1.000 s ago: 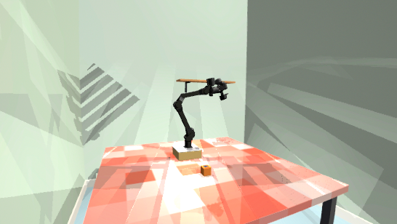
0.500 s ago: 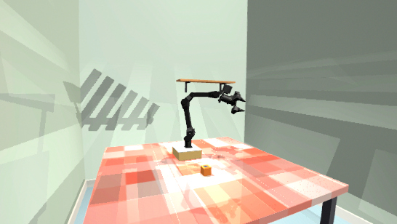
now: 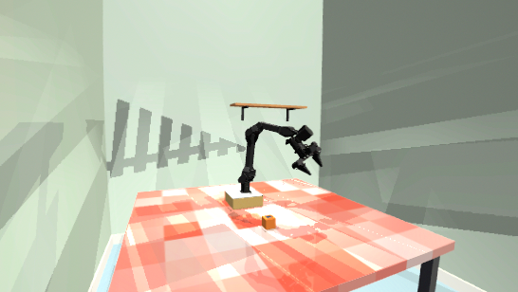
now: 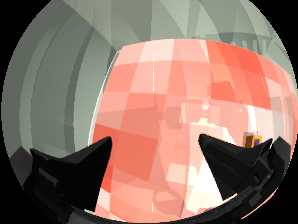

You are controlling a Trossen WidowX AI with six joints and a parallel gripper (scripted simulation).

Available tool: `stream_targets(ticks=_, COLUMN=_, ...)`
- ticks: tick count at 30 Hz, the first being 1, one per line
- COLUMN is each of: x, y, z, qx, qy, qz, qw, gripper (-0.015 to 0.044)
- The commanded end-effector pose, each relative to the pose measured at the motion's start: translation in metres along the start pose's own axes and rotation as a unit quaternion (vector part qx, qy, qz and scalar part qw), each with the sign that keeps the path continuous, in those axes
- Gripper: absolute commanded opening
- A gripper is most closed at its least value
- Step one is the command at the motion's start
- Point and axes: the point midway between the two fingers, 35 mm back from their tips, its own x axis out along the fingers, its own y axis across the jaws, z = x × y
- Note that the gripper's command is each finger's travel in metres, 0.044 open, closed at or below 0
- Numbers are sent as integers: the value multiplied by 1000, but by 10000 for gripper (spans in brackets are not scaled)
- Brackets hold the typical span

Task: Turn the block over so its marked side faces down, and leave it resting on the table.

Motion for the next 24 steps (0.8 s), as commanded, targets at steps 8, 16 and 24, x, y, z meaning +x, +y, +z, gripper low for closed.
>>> stream_targets(ticks=8, x=13, y=-191, z=-3, qx=23, qy=131, qz=-180, qw=975, gripper=440)
stream_targets(ticks=16, x=-7, y=-289, z=-40, qx=55, qy=247, qz=-229, qw=940, gripper=440)
stream_targets(ticks=24, x=18, y=-302, z=-58, qx=56, qy=249, qz=-229, qw=939, gripper=440)
